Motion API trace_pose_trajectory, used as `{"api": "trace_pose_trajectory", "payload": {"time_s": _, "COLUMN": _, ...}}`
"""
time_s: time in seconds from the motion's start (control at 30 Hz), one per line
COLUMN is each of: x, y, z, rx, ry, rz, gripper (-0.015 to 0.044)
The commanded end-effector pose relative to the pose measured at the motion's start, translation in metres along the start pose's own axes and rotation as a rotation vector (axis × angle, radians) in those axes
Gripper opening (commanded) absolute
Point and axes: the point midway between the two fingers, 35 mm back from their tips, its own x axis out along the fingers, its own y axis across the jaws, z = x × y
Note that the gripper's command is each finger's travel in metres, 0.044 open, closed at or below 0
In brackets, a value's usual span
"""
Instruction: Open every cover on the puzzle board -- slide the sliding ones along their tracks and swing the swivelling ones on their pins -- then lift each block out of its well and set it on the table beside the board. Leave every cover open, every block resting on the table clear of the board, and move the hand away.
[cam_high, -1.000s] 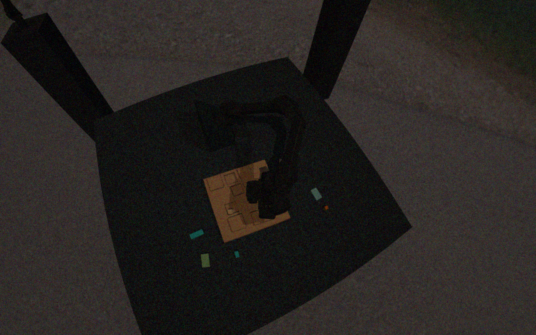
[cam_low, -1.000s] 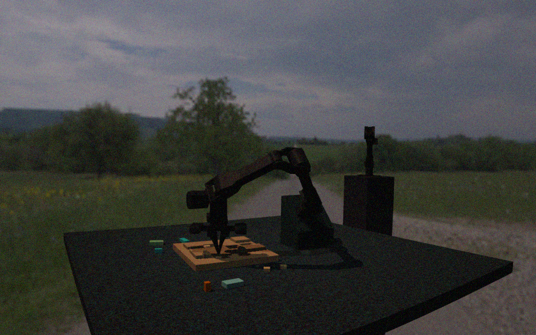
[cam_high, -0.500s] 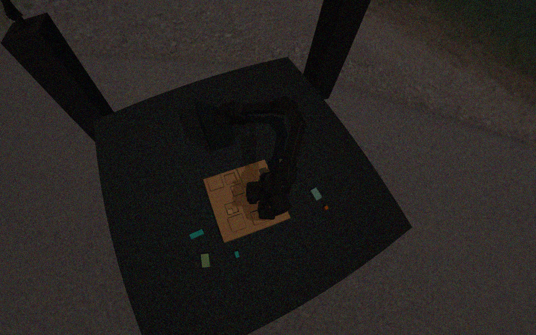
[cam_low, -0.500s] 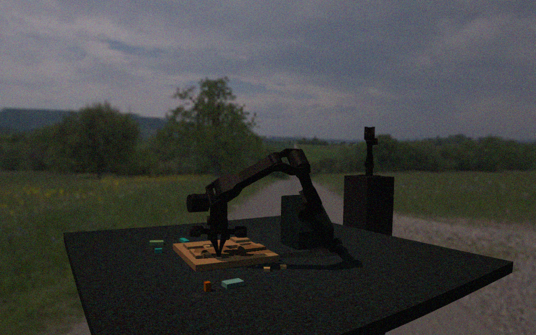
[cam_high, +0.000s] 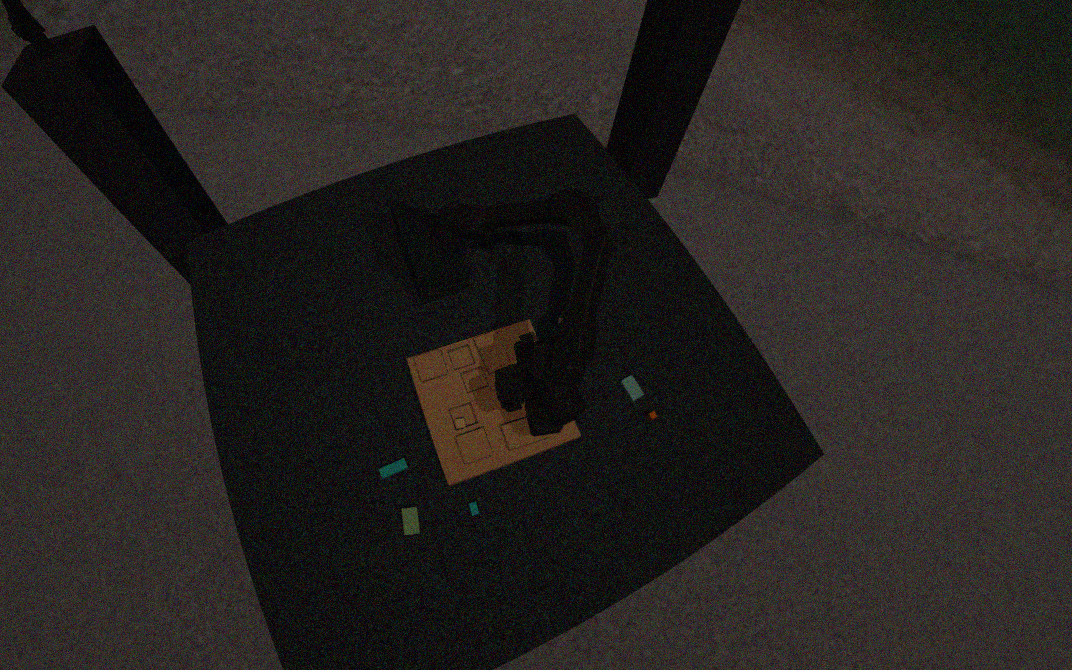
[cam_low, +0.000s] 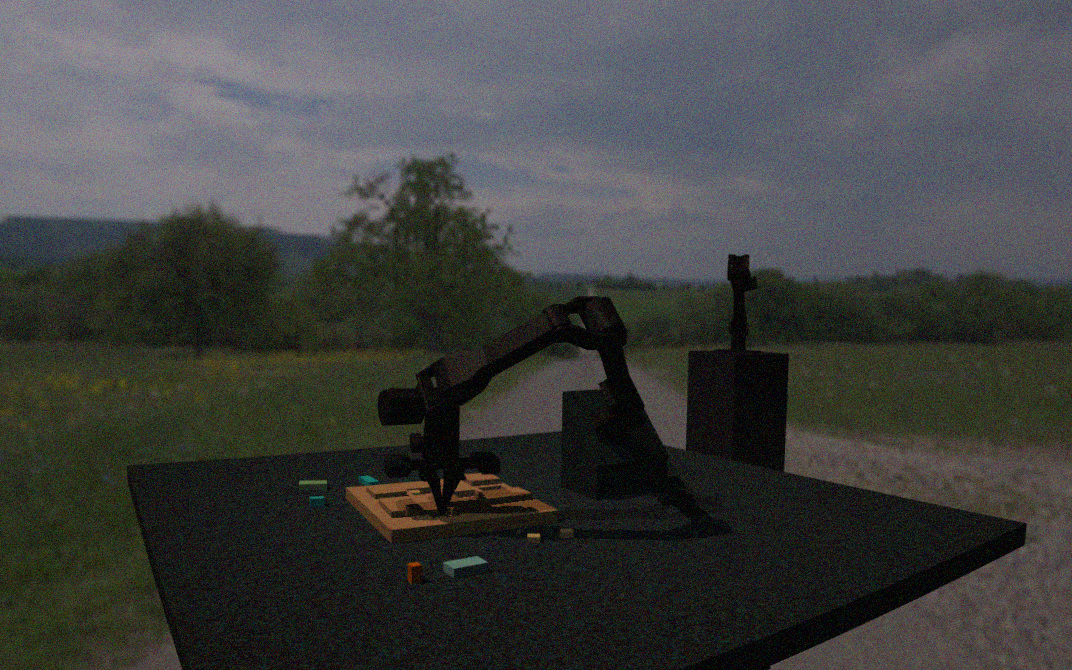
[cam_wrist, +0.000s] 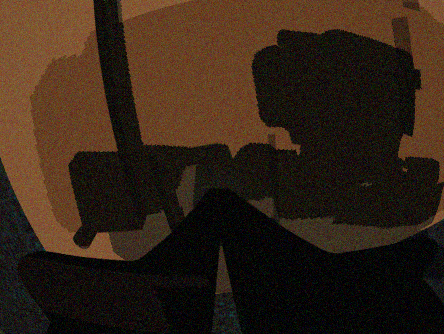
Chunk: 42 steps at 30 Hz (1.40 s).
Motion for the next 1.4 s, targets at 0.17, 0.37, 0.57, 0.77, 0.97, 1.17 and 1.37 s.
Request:
{"api": "trace_pose_trajectory", "payload": {"time_s": 0.17, "x": -0.003, "y": 0.0, "z": 0.0, "rx": -0.476, "ry": 0.002, "rz": -0.003, "gripper": 0.0}}
{"api": "trace_pose_trajectory", "payload": {"time_s": 0.37, "x": -0.009, "y": 0.0, "z": 0.0, "rx": -1.023, "ry": 0.003, "rz": -0.003, "gripper": 0.0}}
{"api": "trace_pose_trajectory", "payload": {"time_s": 0.57, "x": -0.007, "y": -0.002, "z": 0.001, "rx": -1.08, "ry": 0.004, "rz": -0.01, "gripper": 0.0026}}
{"api": "trace_pose_trajectory", "payload": {"time_s": 0.77, "x": -0.025, "y": 0.0, "z": 0.001, "rx": -1.19, "ry": 0.002, "rz": -0.008, "gripper": 0.0144}}
{"api": "trace_pose_trajectory", "payload": {"time_s": 0.97, "x": -0.045, "y": 0.001, "z": 0.001, "rx": -1.315, "ry": 0.001, "rz": -0.006, "gripper": 0.0144}}
{"api": "trace_pose_trajectory", "payload": {"time_s": 1.17, "x": -0.063, "y": 0.001, "z": 0.001, "rx": -1.426, "ry": 0.001, "rz": -0.003, "gripper": 0.0144}}
{"api": "trace_pose_trajectory", "payload": {"time_s": 1.37, "x": -0.059, "y": 0.001, "z": 0.001, "rx": -1.429, "ry": 0.001, "rz": -0.003, "gripper": 0.0144}}
